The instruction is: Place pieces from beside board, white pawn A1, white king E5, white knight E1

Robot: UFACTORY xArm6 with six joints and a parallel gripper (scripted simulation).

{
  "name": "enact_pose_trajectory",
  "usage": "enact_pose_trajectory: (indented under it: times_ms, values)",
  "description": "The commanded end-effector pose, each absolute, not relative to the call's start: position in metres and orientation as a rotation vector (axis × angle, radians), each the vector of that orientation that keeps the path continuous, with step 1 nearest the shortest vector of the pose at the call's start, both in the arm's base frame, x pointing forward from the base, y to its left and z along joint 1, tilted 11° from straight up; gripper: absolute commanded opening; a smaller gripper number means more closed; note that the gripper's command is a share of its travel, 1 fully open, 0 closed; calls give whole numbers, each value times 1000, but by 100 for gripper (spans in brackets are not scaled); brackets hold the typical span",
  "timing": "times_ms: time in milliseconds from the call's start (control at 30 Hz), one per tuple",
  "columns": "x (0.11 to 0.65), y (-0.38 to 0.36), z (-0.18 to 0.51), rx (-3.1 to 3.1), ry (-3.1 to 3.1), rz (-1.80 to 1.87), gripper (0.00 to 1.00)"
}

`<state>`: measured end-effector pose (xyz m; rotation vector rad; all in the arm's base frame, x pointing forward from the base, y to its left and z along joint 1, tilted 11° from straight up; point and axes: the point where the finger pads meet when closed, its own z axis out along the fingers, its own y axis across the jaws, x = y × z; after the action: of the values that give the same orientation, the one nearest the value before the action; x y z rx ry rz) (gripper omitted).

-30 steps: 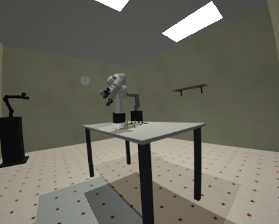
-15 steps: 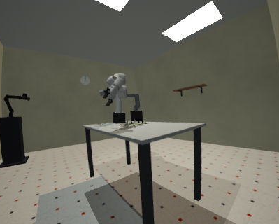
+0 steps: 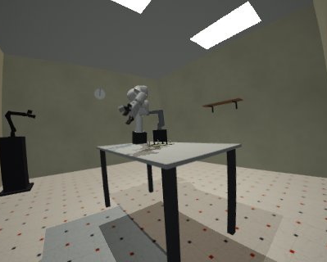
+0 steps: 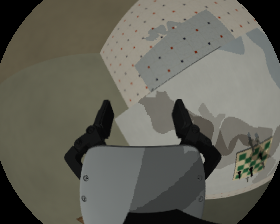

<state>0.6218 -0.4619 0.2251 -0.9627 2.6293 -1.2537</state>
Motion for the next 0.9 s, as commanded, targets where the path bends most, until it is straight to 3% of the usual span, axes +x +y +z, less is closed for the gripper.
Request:
enact_pose_trajectory:
  times_ms: [0, 100, 867]
  values:
    - [610, -418, 215, -1038, 2634, -1323, 100]
    - [610, -418, 215, -1038, 2634, -1323, 100]
    - [556, -222, 154, -1424, 2642, -1603, 100]
